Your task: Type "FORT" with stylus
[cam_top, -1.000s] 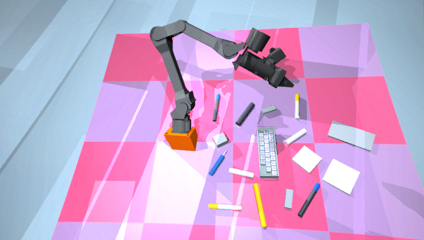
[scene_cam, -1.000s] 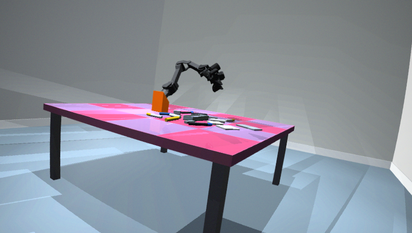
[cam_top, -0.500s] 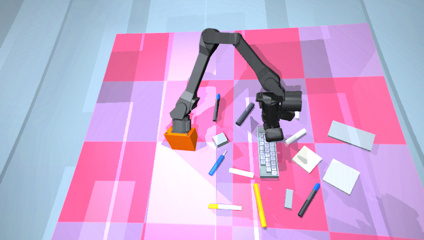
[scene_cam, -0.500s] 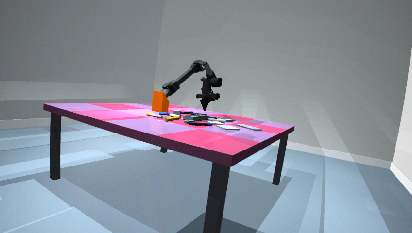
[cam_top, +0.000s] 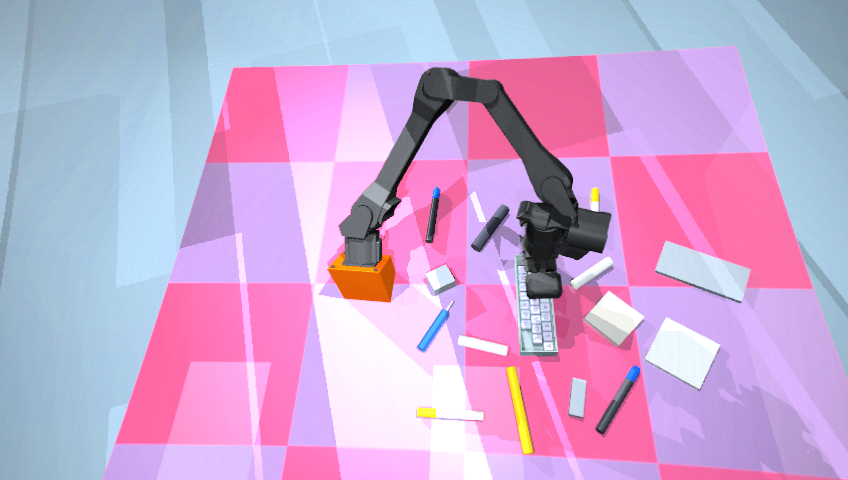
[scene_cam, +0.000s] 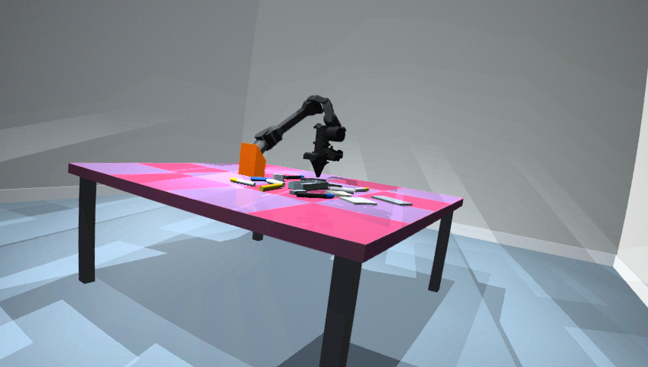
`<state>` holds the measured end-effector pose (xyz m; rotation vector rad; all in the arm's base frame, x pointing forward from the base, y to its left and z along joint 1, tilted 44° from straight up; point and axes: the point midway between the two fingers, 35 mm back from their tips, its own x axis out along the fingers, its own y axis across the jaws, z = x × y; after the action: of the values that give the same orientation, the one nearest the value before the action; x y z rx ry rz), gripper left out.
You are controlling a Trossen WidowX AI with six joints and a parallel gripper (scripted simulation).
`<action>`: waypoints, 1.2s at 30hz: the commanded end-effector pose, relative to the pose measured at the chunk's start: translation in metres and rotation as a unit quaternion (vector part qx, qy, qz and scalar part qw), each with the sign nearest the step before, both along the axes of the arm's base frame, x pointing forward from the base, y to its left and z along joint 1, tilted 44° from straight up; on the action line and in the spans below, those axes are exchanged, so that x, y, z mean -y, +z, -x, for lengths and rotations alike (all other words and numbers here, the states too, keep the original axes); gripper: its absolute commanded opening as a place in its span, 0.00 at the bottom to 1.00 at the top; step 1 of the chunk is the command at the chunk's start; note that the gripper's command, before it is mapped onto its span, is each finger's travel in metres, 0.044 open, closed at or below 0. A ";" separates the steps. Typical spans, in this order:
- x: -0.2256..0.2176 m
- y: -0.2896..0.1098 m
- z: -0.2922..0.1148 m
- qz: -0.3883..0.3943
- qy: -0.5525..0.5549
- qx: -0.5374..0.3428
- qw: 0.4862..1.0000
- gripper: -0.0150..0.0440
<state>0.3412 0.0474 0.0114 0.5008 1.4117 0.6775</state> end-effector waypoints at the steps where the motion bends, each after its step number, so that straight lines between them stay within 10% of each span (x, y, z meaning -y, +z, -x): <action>1: 0.033 -0.034 -0.003 0.000 -0.006 -0.008 1.000 0.25; 36: 0.077 -0.076 0.013 0.002 -0.005 -0.009 1.000 0.25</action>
<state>0.3437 -0.0391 -0.0717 0.5134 1.4197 0.6592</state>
